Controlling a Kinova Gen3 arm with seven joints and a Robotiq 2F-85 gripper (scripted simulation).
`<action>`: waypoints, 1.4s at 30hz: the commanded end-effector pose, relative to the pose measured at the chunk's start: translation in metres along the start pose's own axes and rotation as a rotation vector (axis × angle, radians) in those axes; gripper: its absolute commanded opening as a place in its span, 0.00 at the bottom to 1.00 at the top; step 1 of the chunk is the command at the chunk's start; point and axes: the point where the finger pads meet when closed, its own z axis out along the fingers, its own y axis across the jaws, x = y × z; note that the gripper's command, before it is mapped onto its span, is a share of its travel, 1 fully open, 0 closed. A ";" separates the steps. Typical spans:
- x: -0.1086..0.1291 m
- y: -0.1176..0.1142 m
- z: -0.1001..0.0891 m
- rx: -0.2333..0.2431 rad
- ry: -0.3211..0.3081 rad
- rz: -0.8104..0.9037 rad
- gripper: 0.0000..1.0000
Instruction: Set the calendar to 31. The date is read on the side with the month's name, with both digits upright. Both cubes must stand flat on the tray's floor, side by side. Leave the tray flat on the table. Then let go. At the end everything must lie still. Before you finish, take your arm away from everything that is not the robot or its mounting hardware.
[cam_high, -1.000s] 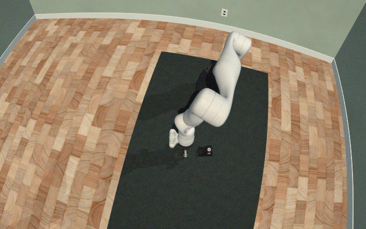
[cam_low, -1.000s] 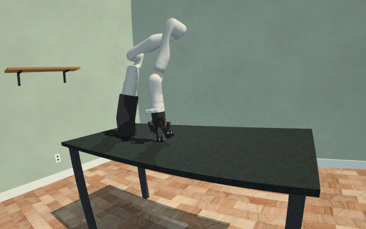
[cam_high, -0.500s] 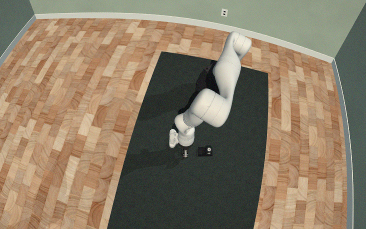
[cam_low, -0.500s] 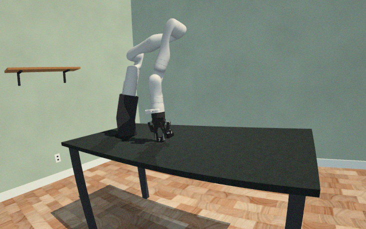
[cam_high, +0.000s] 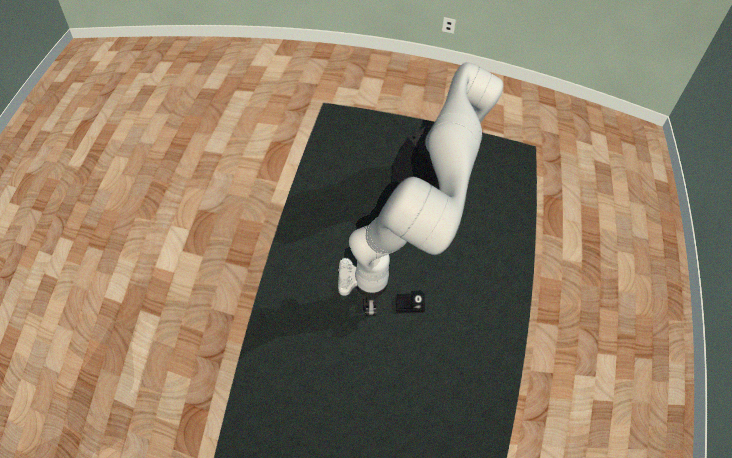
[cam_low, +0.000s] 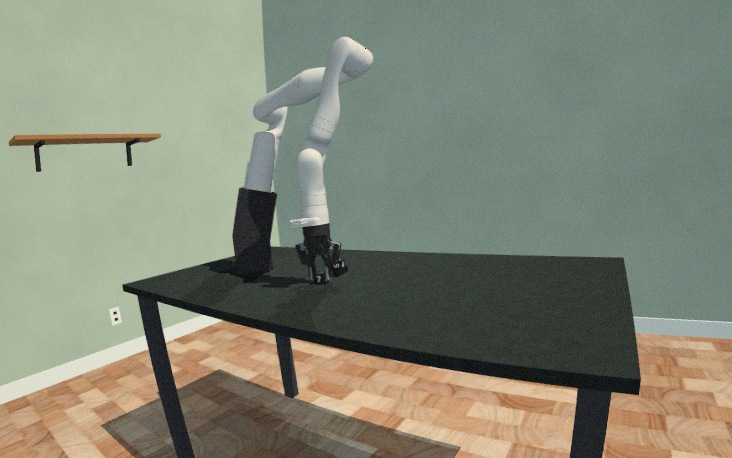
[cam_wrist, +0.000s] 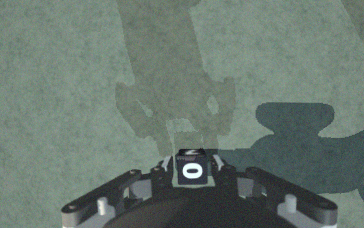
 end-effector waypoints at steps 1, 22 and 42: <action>0.000 0.000 -0.001 0.001 0.001 0.000 0.46; 0.000 0.000 -0.001 0.001 0.001 0.000 0.26; 0.000 0.000 -0.001 0.001 0.001 0.000 0.26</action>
